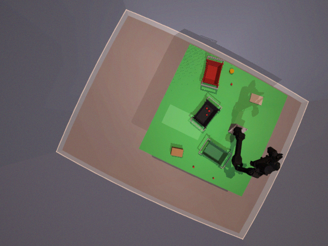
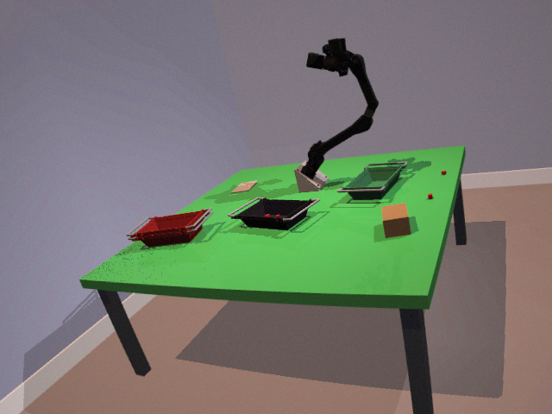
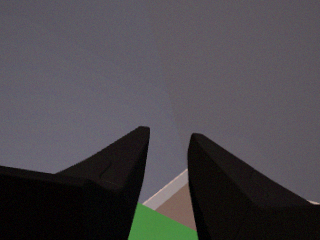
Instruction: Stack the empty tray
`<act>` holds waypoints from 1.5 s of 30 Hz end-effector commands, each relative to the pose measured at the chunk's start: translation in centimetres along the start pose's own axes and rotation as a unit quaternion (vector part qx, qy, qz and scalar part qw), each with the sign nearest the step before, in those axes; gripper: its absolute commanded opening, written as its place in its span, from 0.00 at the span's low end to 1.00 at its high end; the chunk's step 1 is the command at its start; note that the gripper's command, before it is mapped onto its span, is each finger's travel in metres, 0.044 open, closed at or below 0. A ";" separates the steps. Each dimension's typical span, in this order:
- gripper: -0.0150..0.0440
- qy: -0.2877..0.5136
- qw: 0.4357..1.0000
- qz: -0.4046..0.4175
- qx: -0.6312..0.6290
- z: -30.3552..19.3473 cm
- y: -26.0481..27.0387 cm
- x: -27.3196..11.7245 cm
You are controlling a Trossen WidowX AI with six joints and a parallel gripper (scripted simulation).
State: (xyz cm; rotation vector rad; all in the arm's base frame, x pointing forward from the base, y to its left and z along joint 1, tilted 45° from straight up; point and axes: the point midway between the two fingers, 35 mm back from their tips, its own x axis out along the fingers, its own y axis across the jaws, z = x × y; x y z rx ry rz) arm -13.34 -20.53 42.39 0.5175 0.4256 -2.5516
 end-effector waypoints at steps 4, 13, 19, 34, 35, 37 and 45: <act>0.40 0.025 0.947 0.164 -0.275 -2.5 9.6 -1.0; 0.40 0.016 0.836 0.298 -0.461 -6.6 17.3 -4.1; 0.40 -0.046 0.618 0.422 -0.662 -12.1 23.6 -9.2; 0.40 -0.313 -0.106 0.565 -0.756 -28.8 28.6 -25.0; 0.40 -0.329 -0.147 0.565 -0.742 -29.8 28.5 -26.0; 0.40 -0.362 -0.227 0.563 -0.707 -31.8 28.0 -27.8; 0.40 -0.481 -0.489 0.530 -0.499 -39.5 24.3 -34.6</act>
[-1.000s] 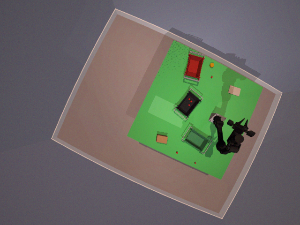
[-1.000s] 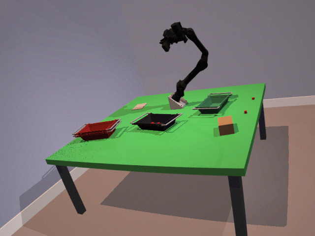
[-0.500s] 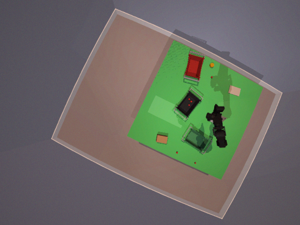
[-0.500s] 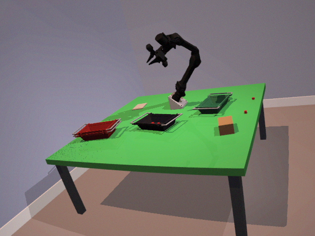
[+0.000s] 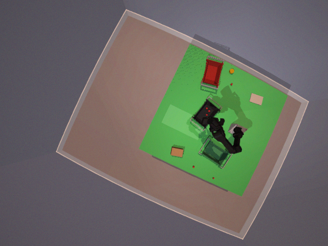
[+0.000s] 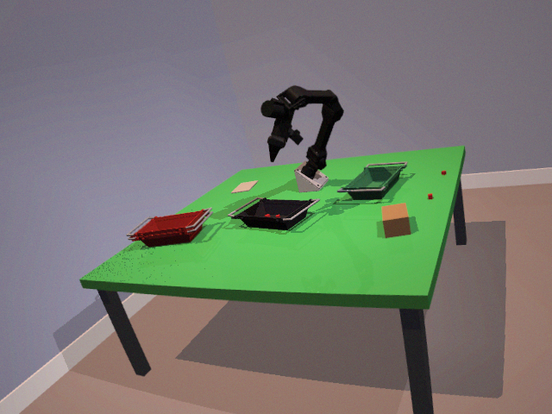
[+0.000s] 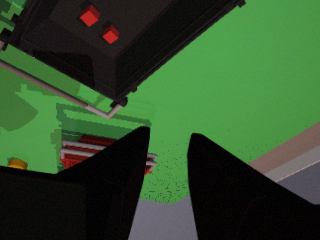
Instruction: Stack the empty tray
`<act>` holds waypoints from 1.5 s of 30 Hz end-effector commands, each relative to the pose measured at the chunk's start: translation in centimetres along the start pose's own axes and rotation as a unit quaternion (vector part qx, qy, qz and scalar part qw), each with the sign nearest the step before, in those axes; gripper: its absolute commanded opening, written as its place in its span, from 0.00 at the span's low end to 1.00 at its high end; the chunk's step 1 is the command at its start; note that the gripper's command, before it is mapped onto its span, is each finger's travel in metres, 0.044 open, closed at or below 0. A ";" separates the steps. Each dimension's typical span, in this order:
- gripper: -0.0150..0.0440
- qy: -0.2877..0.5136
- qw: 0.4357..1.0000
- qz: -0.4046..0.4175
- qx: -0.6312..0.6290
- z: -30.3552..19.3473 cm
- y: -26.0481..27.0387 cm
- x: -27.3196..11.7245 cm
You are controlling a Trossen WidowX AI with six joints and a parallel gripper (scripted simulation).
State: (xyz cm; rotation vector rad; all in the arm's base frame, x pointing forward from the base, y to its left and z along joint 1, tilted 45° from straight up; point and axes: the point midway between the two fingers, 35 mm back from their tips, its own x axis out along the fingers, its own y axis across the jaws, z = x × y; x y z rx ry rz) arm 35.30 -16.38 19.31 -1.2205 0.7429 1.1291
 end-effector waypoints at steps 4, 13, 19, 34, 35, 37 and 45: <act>0.40 -0.167 0.932 -0.038 -0.318 8.4 -4.0 6.7; 0.40 -0.240 0.856 -0.082 -0.451 13.0 -5.0 9.6; 0.40 -0.240 0.856 -0.082 -0.451 13.1 -5.0 9.8; 0.40 -0.240 0.856 -0.083 -0.451 15.5 -4.7 14.0; 0.40 -0.240 0.856 -0.083 -0.451 15.7 -4.7 14.3; 0.40 -0.241 0.856 -0.083 -0.451 15.9 -4.6 14.7; 0.40 -0.240 0.856 -0.082 -0.451 14.6 -4.2 13.8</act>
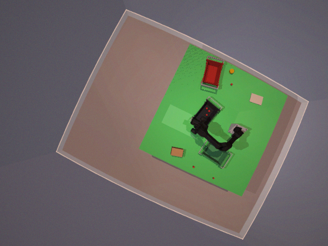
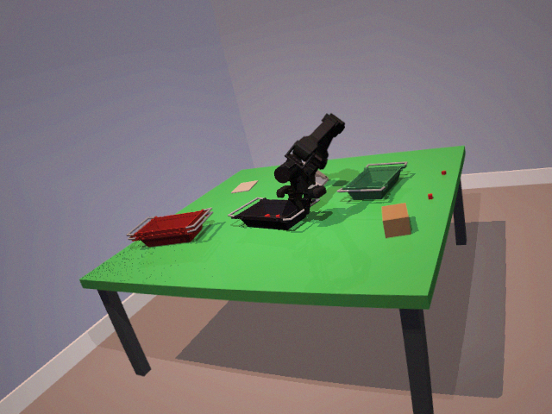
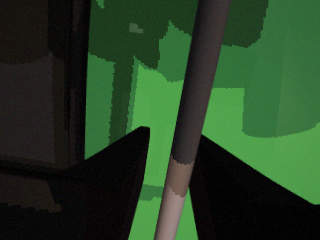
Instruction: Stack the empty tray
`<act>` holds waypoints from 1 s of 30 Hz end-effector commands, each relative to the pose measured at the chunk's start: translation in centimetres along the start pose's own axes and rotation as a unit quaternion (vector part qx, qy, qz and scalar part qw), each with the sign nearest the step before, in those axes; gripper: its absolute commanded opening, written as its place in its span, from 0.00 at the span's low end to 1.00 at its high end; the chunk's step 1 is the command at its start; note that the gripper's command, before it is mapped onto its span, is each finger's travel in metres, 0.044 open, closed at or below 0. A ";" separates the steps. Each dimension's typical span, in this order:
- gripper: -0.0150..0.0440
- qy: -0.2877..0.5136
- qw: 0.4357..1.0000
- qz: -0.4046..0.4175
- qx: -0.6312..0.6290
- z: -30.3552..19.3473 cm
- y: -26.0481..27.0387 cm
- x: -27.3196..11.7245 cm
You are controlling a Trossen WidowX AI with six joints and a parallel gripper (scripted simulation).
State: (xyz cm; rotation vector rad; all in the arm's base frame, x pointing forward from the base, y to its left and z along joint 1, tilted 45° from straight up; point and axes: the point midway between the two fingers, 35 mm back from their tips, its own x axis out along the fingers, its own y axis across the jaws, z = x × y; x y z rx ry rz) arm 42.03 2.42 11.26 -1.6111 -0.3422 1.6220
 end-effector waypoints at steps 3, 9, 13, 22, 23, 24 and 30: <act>0.40 0.001 1.000 -0.001 0.000 0.0 1.2 -2.0; 0.40 0.001 1.000 0.000 0.000 0.0 3.1 -2.8; 0.40 0.001 1.000 0.000 0.000 0.0 4.2 -2.8; 0.40 0.001 1.000 0.000 0.000 -0.1 7.0 -1.0; 0.40 0.001 1.000 0.000 0.000 0.0 7.2 -0.8; 0.40 0.001 1.000 0.000 0.000 0.0 7.3 -0.7; 0.40 0.013 1.000 0.006 0.008 -0.1 7.0 -3.3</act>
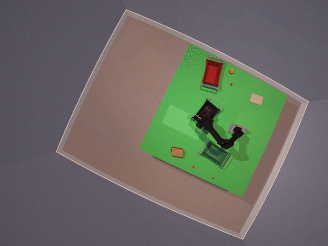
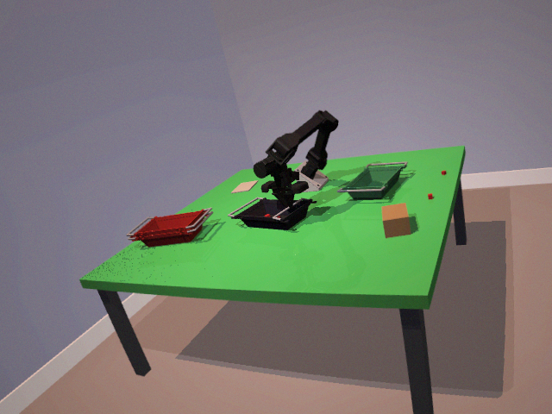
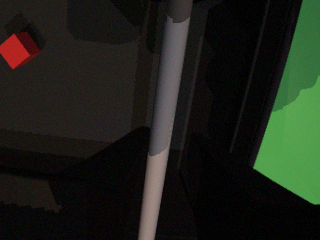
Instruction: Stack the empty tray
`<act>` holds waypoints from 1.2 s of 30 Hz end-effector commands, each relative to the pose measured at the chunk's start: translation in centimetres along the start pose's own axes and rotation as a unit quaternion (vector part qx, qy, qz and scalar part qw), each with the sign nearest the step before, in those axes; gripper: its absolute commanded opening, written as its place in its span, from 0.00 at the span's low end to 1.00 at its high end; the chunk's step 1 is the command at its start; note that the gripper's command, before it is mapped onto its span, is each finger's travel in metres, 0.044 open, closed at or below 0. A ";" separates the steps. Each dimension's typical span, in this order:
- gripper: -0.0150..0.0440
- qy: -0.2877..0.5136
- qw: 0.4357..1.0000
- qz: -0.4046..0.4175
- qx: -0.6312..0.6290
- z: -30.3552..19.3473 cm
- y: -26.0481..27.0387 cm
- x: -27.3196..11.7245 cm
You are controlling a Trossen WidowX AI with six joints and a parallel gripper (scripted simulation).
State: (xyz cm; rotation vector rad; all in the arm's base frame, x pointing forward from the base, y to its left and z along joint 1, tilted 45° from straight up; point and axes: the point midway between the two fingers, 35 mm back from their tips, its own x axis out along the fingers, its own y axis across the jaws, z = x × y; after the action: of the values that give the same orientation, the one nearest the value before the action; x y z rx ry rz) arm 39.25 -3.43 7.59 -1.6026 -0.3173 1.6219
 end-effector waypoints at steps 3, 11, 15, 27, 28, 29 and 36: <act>0.40 0.020 1.000 0.007 0.003 -0.1 -0.4 -3.3; 0.40 0.018 1.000 0.004 0.007 -0.1 -0.2 -2.8; 0.40 0.018 1.000 0.004 0.007 -0.1 -0.2 -2.8; 0.40 0.018 1.000 0.004 0.007 -0.1 -0.2 -2.8; 0.40 0.018 1.000 0.004 0.007 -0.1 -0.2 -2.8; 0.40 0.018 1.000 0.004 0.007 -0.1 -0.2 -2.8; 0.40 0.029 0.999 0.009 0.016 -0.2 -0.4 -5.0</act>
State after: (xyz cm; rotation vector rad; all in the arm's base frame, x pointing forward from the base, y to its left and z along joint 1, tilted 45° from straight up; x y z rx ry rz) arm 38.87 -5.64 10.22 -1.6122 -0.2685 1.5965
